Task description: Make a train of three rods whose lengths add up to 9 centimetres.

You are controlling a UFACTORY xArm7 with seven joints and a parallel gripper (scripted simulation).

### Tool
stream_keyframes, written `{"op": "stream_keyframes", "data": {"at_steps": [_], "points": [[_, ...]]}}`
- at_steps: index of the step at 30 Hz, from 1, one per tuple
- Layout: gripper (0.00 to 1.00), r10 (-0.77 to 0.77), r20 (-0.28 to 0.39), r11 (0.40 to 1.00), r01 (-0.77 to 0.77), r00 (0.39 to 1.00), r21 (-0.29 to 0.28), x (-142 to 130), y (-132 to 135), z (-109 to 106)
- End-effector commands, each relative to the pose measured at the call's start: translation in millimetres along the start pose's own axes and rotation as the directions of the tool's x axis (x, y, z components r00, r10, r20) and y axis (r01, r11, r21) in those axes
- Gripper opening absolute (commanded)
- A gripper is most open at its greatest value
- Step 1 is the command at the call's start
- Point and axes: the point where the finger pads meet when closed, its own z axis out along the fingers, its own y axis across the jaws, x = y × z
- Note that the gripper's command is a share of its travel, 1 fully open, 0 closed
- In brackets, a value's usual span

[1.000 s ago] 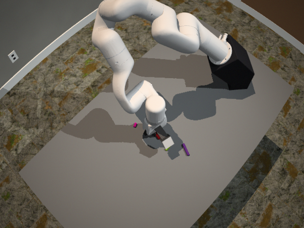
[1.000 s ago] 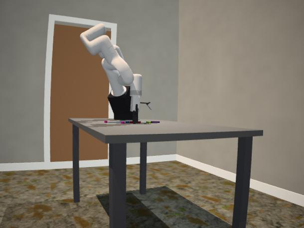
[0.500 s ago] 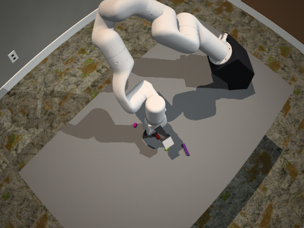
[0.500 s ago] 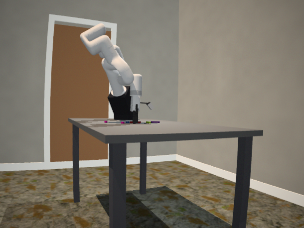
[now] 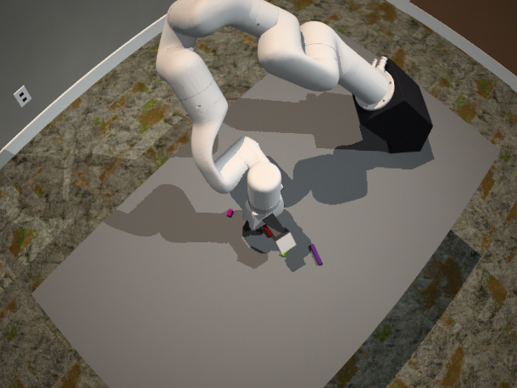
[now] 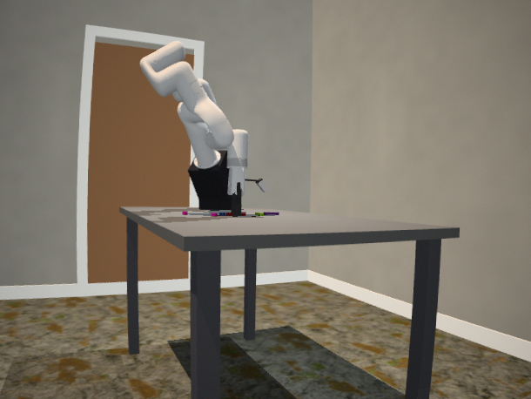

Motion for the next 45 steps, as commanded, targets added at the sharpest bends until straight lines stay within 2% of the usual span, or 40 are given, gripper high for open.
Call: {"op": "stream_keyframes", "data": {"at_steps": [1,15,20,27,29,36,41,42,45], "points": [[0.24,-0.001,-0.001,1.0,0.001,1.0,-0.002,1,1,-1],[0.24,-0.001,-0.001,1.0,0.001,1.0,-0.002,1,1,-5],[0.24,-0.001,-0.001,1.0,0.001,1.0,-0.002,1,1,-22],[0.24,-0.001,-0.001,1.0,0.001,1.0,-0.002,1,1,-59],[0.24,-0.001,-0.001,1.0,0.001,1.0,-0.002,1,1,-59],[0.24,-0.001,-0.001,1.0,0.001,1.0,-0.002,1,0,-87],[0.24,-0.001,-0.001,1.0,0.001,1.0,-0.002,1,0,-91],[1.0,-0.001,-0.001,1.0,0.001,1.0,-0.002,1,0,-91],[1.0,-0.001,-0.001,1.0,0.001,1.0,-0.002,1,0,-91]]}}
